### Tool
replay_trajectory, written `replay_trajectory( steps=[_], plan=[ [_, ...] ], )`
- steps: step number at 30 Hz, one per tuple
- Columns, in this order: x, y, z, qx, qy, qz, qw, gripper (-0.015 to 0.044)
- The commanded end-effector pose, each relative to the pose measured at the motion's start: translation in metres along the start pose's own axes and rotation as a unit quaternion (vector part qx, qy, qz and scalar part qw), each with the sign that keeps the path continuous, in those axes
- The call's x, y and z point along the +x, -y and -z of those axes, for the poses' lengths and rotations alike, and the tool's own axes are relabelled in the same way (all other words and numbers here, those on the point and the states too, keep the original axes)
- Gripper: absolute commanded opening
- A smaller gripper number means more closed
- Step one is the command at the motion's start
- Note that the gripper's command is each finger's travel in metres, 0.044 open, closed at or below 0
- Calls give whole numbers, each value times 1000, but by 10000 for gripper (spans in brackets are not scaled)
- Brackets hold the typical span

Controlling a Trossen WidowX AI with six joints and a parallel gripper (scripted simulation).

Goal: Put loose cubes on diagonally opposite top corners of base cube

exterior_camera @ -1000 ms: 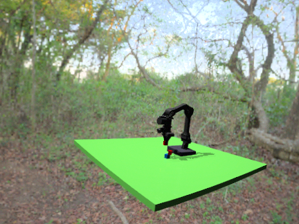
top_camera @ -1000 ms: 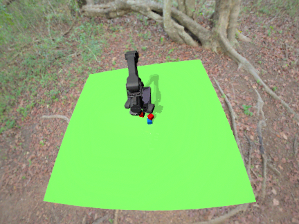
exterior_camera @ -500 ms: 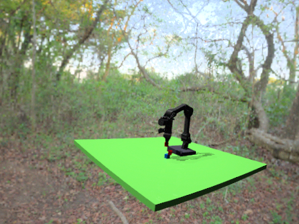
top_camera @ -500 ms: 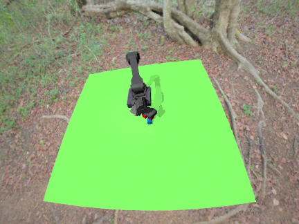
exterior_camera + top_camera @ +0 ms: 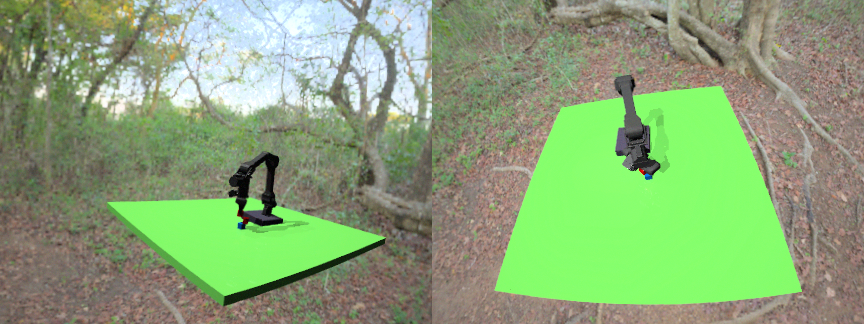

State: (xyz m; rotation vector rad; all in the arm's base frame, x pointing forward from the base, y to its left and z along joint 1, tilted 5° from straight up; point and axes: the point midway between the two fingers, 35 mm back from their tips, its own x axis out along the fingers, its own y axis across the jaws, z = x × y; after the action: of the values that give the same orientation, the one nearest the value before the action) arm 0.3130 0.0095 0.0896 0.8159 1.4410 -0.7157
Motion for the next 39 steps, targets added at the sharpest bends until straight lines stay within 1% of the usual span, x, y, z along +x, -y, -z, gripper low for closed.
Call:
replay_trajectory(
  steps=[1,9,21,39],
  plan=[
    [6,0,-1,-2,3,3,1000,105],
    [8,0,-1,-1,2,2,1000,105],
    [35,-1,-2,15,-10,-3,1000,105],
    [37,-1,-2,14,-10,-3,1000,105]
  ],
)
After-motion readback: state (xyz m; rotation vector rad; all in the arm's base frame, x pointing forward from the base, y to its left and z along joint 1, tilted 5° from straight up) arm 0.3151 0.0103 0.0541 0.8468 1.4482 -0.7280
